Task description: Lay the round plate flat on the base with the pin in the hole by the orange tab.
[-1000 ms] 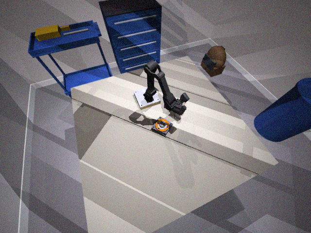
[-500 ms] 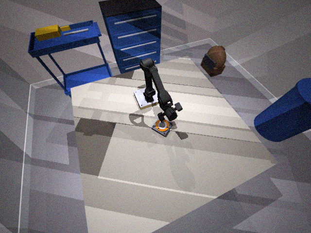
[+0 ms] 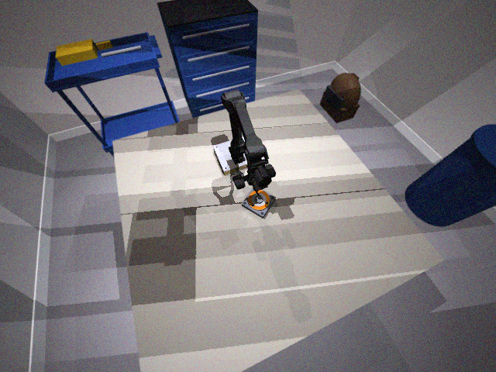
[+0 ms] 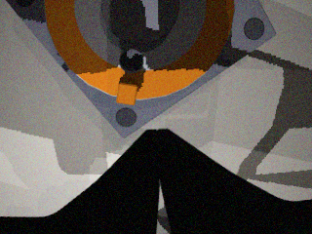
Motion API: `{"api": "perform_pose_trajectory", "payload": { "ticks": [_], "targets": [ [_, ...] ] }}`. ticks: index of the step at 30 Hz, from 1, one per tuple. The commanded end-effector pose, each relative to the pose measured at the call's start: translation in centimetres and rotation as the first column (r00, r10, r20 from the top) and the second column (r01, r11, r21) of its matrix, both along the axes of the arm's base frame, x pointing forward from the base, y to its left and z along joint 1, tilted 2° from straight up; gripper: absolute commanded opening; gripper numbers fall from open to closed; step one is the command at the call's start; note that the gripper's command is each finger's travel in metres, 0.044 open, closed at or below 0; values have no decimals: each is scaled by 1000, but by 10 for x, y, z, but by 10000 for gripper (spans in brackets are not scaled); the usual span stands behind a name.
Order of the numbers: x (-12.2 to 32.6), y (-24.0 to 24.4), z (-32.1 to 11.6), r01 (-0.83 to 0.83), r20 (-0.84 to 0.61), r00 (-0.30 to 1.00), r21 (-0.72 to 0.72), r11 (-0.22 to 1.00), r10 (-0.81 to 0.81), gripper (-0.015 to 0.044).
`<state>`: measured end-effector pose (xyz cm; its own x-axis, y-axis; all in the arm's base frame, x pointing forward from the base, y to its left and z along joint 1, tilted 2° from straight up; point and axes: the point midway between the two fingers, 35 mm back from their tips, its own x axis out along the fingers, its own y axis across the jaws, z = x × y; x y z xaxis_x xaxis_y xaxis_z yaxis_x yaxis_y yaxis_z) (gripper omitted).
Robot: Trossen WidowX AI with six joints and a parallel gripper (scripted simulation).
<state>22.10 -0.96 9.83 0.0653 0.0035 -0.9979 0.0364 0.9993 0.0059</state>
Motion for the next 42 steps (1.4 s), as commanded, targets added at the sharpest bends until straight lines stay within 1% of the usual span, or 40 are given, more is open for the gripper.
{"api": "perform_pose_trajectory", "payload": {
  "ticks": [1, 10, 18, 42],
  "targets": [
    [0, -3, -5, -5, -4, 1000, -14, 1000, 5, 0],
    [2, -3, -46, -5, -5, 1000, -14, 1000, 5, 0],
    [1, 0, -46, -5, -5, 1000, -14, 1000, 5, 0],
    [8, 29, -46, -5, -4, 1000, -11, 1000, 5, 0]
  ]
}}
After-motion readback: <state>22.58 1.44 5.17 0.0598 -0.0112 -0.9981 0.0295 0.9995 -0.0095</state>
